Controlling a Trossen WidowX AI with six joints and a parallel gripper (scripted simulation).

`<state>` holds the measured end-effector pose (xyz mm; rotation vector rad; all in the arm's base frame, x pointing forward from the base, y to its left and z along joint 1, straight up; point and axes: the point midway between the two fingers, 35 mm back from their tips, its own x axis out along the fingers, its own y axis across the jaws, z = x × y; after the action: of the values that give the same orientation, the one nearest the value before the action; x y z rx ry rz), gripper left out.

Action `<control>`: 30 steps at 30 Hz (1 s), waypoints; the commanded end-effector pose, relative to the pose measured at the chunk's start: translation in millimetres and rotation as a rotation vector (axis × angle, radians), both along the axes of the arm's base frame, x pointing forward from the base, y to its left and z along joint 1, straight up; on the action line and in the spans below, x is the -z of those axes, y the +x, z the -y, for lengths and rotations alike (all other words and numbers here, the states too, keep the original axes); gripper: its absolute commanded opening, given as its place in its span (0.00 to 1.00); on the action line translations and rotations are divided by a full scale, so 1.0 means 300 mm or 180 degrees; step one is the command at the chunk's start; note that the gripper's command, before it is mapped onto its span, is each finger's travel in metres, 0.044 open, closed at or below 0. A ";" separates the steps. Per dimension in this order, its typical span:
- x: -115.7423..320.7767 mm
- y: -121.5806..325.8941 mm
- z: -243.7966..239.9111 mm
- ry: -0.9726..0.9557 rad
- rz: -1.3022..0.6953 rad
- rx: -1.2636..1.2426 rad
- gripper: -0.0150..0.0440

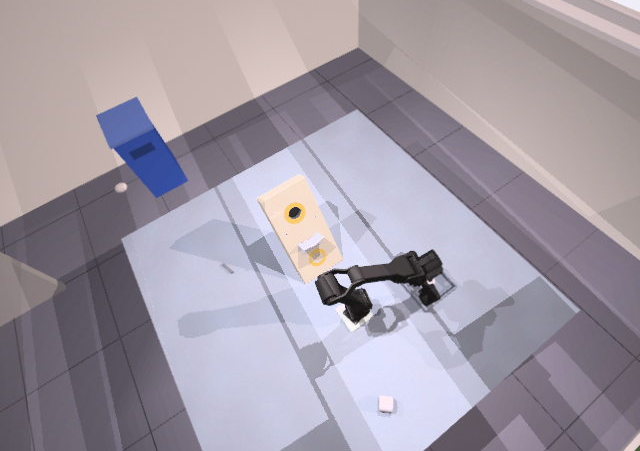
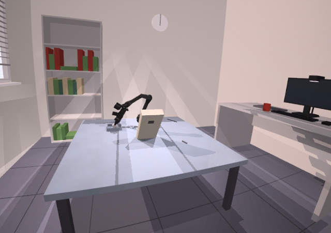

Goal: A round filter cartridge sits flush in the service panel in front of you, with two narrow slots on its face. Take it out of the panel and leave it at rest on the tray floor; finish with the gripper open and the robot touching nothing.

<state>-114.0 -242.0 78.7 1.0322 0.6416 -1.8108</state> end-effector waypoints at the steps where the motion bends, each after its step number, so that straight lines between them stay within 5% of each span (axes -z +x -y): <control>1: -0.003 -0.001 0.002 -0.0007 -0.0004 0.0000 0.88; 4: -0.003 -0.001 0.002 -0.0007 -0.0004 0.0000 1.00; 14: -0.234 0.002 -0.005 0.0000 0.0000 0.0000 1.00; 30: -0.195 -0.002 0.004 -0.0012 -0.0007 0.0000 1.00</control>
<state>-114.6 -243.3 137.7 1.0274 0.6388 -1.8130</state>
